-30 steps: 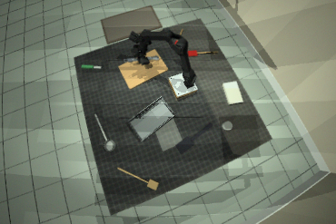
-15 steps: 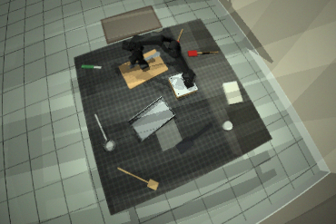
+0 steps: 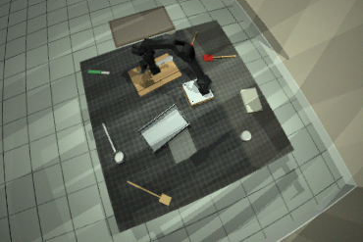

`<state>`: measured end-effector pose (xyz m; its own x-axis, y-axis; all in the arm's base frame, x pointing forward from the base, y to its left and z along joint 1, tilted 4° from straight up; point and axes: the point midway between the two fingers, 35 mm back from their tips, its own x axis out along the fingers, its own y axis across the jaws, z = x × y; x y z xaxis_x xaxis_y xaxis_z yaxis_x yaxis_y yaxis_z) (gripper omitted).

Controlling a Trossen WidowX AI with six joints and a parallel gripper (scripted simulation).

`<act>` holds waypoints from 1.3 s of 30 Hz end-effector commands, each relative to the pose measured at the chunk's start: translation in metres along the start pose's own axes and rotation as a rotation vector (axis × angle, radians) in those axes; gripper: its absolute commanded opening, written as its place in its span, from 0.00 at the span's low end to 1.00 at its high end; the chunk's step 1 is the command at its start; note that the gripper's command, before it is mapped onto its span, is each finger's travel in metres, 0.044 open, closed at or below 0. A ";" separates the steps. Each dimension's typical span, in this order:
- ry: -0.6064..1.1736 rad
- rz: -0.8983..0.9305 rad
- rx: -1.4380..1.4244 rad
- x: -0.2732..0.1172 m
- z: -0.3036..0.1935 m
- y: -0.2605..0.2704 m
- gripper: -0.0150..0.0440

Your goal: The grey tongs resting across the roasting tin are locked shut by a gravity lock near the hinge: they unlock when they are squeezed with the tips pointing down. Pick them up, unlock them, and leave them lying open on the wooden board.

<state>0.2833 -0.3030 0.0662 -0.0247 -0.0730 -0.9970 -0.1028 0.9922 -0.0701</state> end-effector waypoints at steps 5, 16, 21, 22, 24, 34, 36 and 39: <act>0.007 -0.002 0.003 0.013 -0.001 0.000 0.00; 0.007 -0.001 0.003 0.027 -0.002 0.000 0.00; 0.003 0.003 0.004 0.026 -0.001 0.001 0.18; 0.003 0.003 0.004 0.026 -0.001 0.001 0.22; 0.003 0.003 0.004 0.026 -0.001 0.001 0.31; 0.003 0.003 0.004 0.026 -0.001 0.001 0.76; 0.003 0.003 0.004 0.026 -0.001 0.001 0.85; 0.003 0.003 0.004 0.026 -0.001 0.001 0.98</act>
<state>0.2818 -0.3039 0.0403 -0.0271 -0.0686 -0.9973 -0.0977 0.9930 -0.0656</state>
